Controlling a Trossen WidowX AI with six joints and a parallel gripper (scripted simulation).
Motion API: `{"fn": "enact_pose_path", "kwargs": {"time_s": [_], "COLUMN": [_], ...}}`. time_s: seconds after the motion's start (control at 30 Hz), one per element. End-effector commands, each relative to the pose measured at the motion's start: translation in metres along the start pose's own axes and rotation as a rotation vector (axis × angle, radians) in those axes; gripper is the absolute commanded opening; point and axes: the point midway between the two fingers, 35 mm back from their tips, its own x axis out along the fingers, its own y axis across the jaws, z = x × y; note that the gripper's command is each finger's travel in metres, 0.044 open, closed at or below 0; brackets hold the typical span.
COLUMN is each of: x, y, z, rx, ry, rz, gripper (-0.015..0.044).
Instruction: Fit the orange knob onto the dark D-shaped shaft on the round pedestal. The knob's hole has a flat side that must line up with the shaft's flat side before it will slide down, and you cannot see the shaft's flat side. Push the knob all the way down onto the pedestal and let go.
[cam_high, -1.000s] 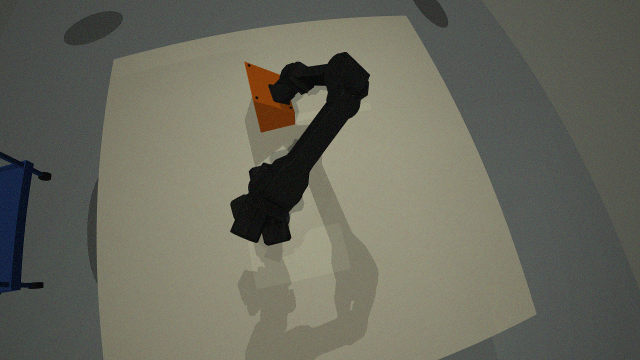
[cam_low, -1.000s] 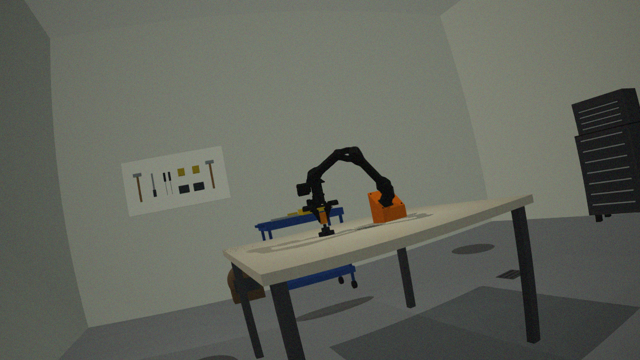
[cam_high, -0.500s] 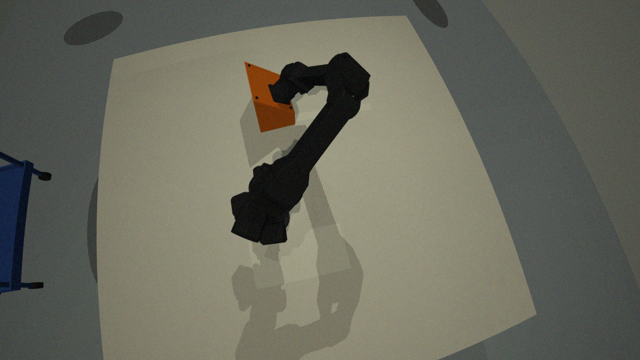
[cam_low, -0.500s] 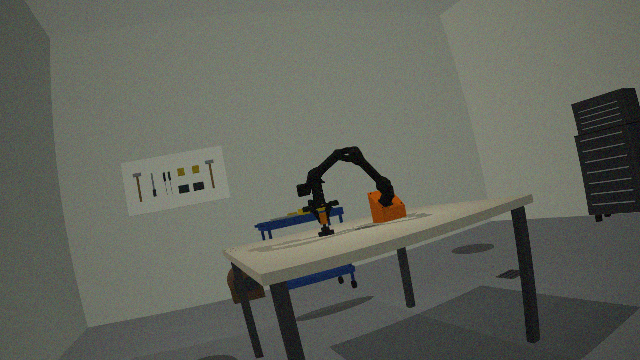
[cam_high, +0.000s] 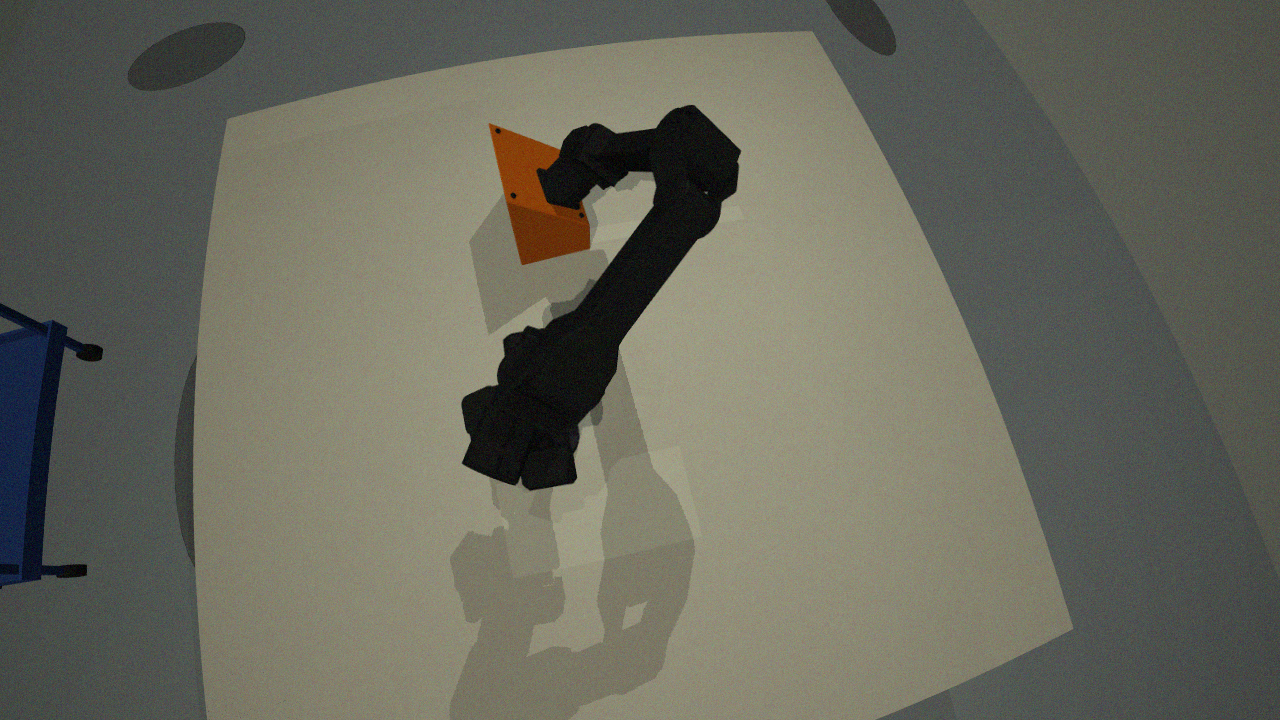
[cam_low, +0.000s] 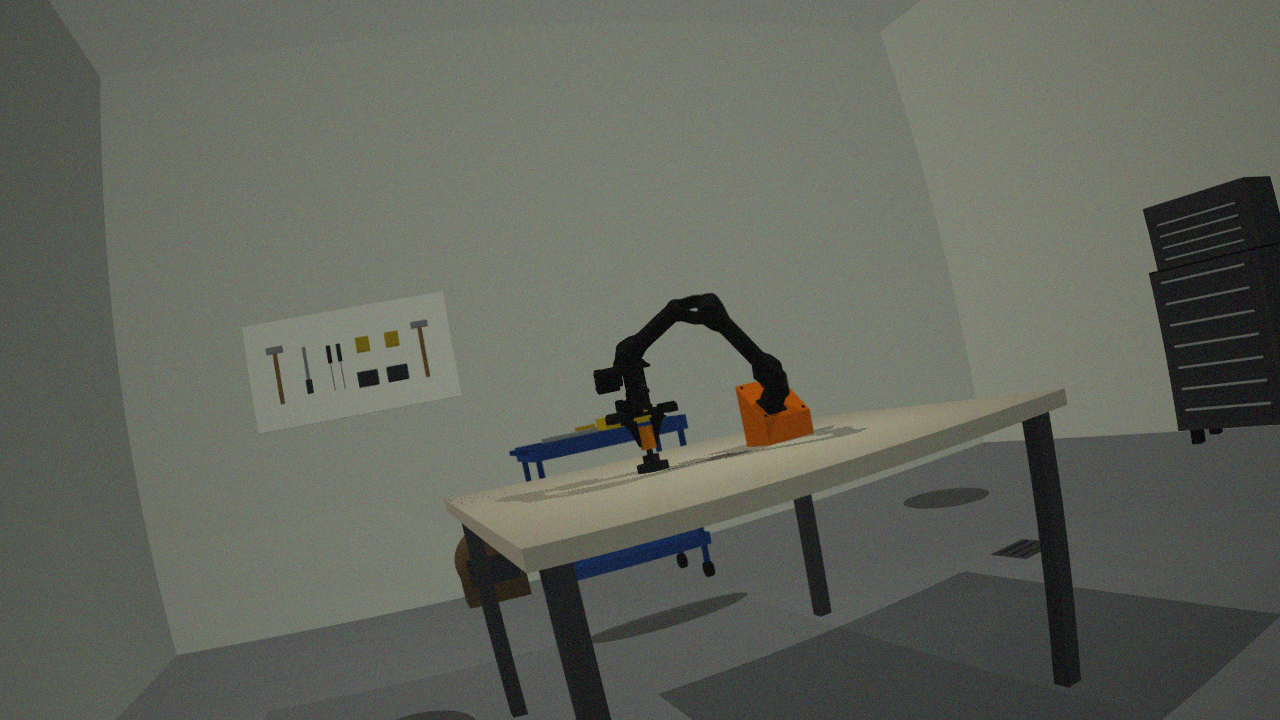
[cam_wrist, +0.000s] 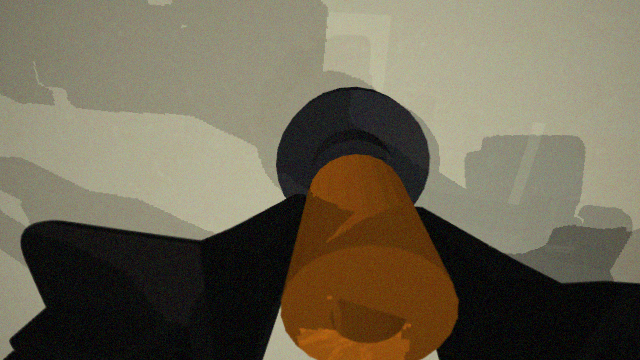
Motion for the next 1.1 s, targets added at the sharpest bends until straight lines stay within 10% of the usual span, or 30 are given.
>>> {"fn": "enact_pose_path", "kwargs": {"time_s": [0.0, 1.07], "x": [0.0004, 0.0038], "y": [0.0003, 0.0001], "z": [-0.0001, -0.0009], "rx": [0.026, 0.003], "ry": [0.001, 0.001], "rz": [0.001, 0.001], "gripper": [0.0, 0.0]}}
